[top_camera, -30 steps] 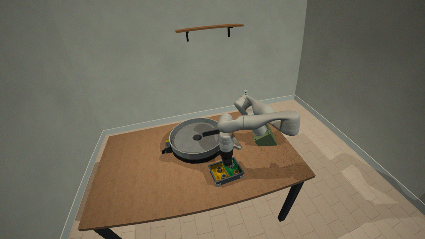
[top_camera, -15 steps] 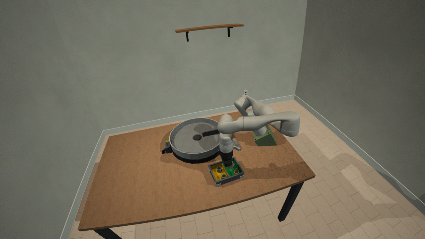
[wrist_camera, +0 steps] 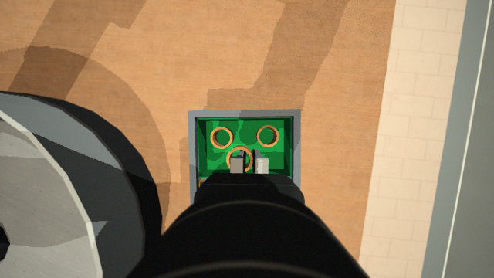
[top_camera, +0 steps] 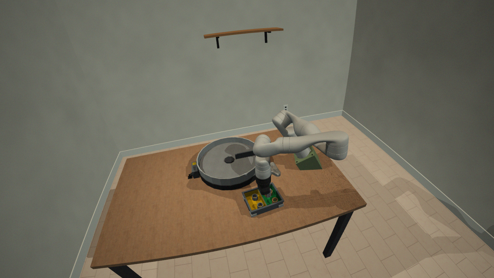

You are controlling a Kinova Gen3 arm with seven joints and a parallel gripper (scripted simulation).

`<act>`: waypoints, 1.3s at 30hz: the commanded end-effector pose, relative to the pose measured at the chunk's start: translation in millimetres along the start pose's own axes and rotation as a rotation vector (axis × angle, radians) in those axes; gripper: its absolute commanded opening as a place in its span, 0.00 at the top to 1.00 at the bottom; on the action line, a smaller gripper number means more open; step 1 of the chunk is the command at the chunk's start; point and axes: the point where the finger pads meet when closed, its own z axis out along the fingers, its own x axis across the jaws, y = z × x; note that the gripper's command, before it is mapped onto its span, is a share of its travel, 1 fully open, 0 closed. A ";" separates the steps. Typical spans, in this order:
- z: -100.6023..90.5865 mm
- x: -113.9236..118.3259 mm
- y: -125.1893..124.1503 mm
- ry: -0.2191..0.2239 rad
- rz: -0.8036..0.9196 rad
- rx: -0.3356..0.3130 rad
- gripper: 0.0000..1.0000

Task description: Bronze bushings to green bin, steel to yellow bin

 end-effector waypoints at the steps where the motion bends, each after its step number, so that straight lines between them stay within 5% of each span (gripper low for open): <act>1: 1.5 -0.5 -0.1 -0.001 0.001 0.000 1.00; 39: 22.0 -0.6 -0.1 -0.002 0.001 0.000 1.00</act>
